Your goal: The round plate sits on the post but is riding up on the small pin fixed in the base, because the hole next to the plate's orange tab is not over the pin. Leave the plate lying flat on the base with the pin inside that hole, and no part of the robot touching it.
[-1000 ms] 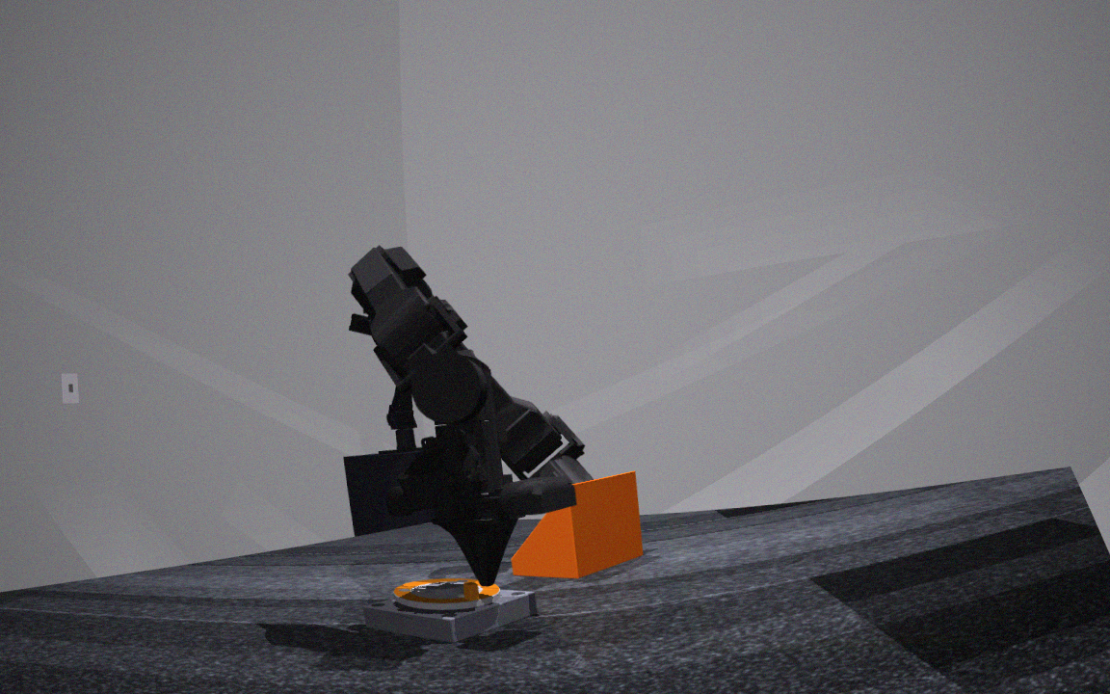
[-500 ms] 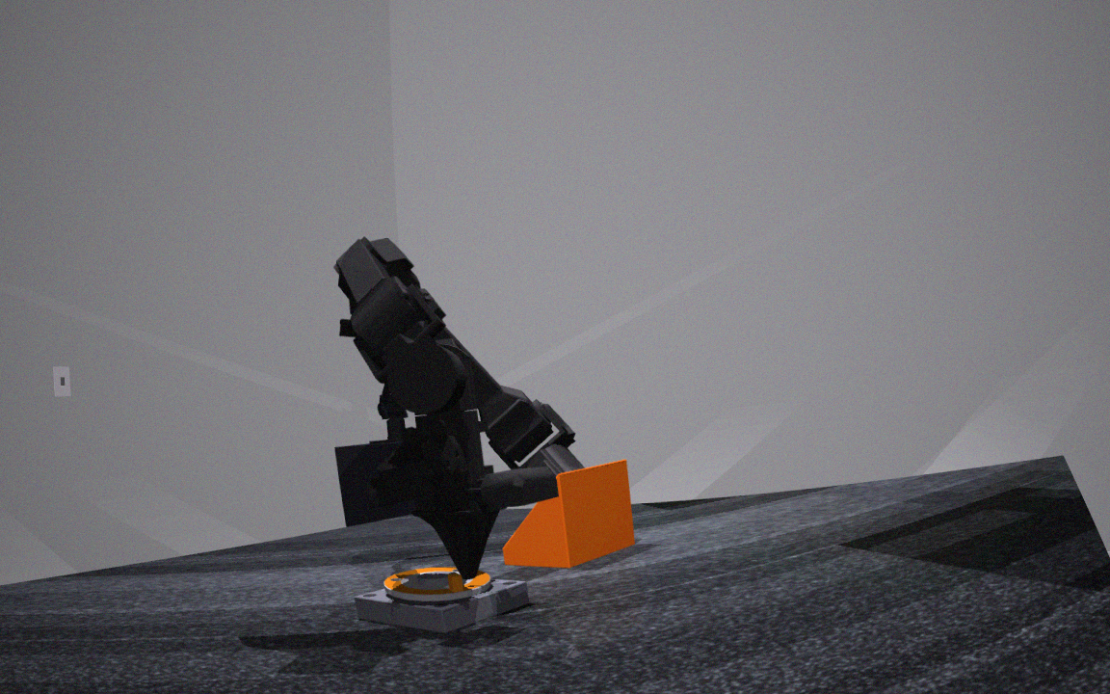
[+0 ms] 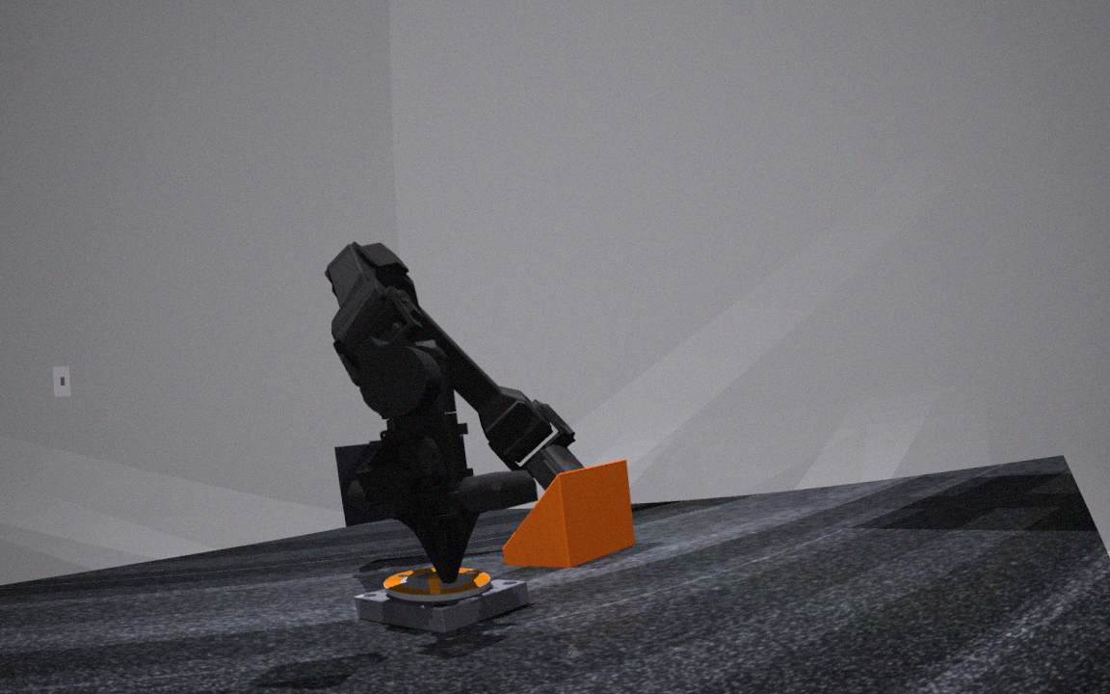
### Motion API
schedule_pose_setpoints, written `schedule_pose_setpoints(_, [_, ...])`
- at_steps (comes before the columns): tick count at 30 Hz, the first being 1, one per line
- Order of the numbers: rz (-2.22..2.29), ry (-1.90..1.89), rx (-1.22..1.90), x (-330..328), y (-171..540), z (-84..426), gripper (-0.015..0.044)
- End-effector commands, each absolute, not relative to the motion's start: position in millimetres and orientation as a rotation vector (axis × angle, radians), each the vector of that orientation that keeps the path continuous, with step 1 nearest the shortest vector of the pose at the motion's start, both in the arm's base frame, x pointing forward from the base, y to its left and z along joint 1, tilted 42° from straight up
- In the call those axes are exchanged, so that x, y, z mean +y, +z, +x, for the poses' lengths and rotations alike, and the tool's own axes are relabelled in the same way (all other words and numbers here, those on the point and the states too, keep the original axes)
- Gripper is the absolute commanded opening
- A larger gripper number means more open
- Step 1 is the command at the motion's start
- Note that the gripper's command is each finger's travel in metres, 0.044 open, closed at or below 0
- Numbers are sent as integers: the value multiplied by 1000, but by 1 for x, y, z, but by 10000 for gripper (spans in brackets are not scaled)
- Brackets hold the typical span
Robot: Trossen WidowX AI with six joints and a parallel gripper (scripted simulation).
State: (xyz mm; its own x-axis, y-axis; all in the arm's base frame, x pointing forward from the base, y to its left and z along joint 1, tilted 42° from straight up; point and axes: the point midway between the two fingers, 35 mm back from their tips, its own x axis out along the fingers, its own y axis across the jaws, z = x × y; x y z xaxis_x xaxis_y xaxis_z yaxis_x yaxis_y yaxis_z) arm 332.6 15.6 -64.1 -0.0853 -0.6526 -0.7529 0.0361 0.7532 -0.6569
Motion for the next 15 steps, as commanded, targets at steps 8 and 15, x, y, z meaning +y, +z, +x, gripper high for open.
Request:
schedule_pose_setpoints(8, [-519, -619, 1565, 4, -57, 345, 0])
schedule_pose_setpoints(15, [-520, -619, 1565, -2, -52, 349, 0])
